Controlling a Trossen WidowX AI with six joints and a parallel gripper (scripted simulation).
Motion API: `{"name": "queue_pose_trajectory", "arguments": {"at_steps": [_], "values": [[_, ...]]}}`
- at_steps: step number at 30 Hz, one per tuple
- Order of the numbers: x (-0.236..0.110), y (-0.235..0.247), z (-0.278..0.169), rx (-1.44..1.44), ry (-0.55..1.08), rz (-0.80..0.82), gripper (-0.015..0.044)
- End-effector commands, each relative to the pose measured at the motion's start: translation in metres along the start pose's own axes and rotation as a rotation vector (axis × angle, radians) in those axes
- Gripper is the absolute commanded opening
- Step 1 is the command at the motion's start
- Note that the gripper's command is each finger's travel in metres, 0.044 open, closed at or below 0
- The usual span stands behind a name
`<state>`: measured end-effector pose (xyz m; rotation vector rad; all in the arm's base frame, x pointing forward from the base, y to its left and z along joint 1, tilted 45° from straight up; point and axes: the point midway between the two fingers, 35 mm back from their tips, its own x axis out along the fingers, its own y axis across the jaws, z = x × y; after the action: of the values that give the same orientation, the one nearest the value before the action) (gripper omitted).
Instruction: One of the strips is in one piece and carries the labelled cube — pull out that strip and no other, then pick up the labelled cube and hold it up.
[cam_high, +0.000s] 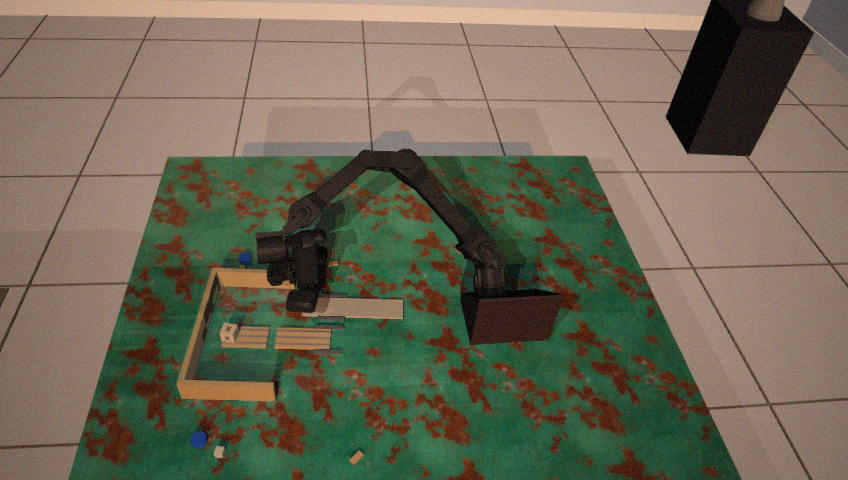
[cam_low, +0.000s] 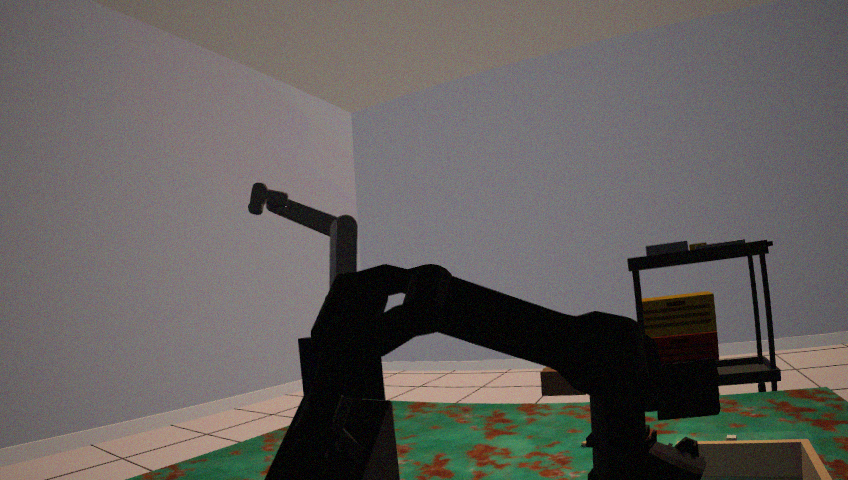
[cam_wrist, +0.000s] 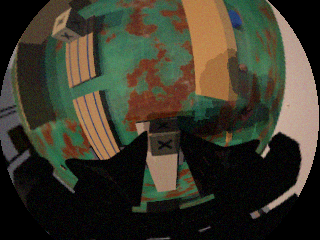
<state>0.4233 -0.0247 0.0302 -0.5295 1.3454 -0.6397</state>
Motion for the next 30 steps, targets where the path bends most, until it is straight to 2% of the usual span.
{"name": "queue_pose_trajectory", "arguments": {"at_steps": [1,6,10,30], "values": [[0.0,0.0,0.0,0.001,0.0,0.0,0.0132],[0.0,0.0,0.0,0.001,0.0,0.0,0.0098],[-0.001,0.0,-0.001,0.004,-0.001,0.0,0.0],[-0.042,0.0,-0.061,-0.007,0.003,-0.004,0.0]]}}
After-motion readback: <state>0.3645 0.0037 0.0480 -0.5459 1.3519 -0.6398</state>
